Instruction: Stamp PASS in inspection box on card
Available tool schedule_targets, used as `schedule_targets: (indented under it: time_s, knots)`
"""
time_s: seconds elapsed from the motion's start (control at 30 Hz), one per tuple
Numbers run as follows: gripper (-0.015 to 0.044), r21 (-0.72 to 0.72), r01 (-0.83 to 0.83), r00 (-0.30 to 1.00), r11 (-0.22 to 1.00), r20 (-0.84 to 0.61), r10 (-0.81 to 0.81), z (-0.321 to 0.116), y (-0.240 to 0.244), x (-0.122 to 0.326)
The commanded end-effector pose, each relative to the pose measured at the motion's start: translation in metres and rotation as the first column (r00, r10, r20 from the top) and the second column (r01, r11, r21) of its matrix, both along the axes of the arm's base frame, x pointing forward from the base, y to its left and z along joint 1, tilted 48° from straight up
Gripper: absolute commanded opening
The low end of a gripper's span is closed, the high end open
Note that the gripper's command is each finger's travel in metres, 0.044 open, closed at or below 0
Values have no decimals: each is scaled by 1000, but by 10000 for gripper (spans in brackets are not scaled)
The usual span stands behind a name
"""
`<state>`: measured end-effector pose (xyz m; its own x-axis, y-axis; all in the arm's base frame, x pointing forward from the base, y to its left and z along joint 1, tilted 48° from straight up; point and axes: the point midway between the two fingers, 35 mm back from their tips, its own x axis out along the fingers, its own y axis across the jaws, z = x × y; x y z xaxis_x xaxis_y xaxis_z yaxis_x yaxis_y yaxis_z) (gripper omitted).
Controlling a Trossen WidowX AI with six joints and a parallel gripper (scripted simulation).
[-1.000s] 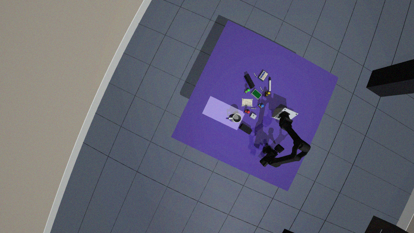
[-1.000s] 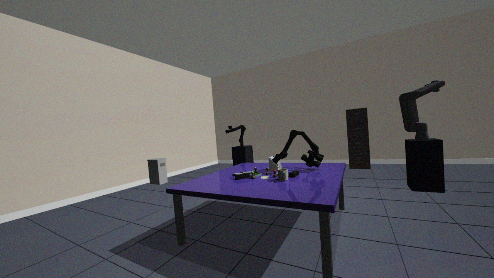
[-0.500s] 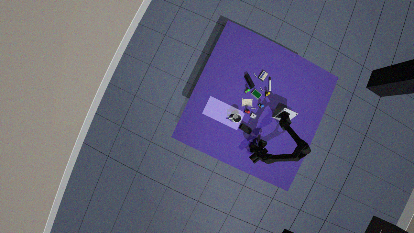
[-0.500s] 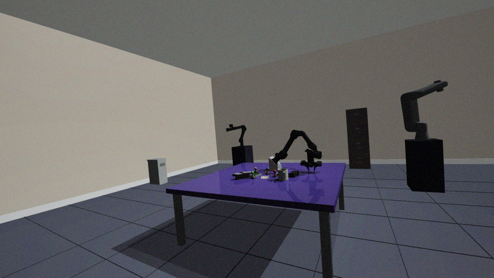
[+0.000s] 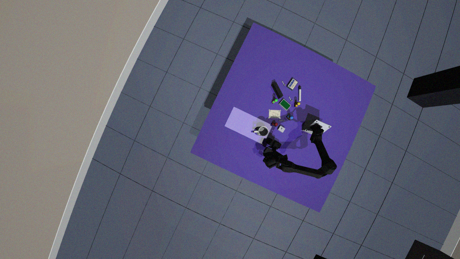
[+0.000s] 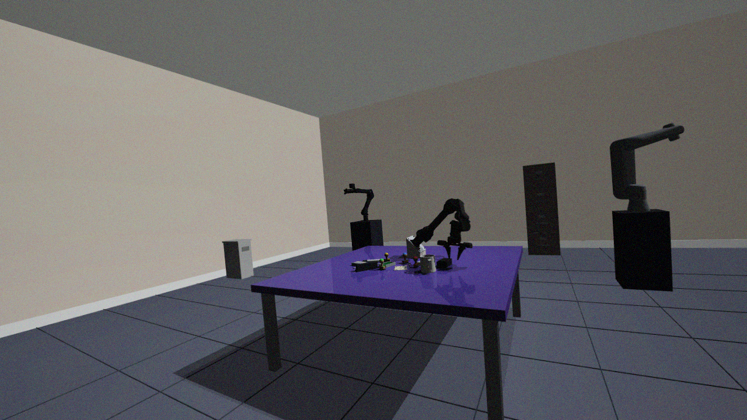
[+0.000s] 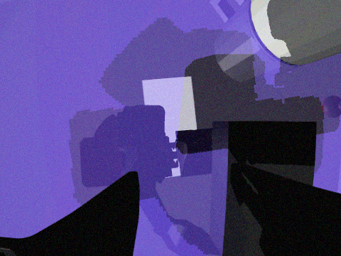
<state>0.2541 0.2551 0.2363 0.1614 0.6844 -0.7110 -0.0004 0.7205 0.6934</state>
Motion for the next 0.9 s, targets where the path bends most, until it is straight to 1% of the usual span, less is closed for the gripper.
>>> schedule_targets:
  time_s: [0.0, 0.07, 0.17, 0.27, 0.43, 0.63, 0.8, 0.87]
  knots:
    - [220, -51, 133, 988, 990, 91, -128, -5, -44, 61]
    - [220, -83, 158, 983, 984, 105, -149, -15, -63, 81]
    - [220, -135, 130, 989, 982, 81, -120, -39, -84, 100]
    - [220, -187, 73, 997, 980, 32, -68, -76, -117, 123]
    - [220, -204, -15, 999, 979, -49, 5, -132, -171, 143]
    - [220, -113, -132, 984, 985, -131, 117, -202, -237, 146]
    - [220, 21, -183, 973, 983, -138, 184, -253, -283, 134]
    - [220, 53, -188, 972, 981, -131, 194, -265, -294, 134]
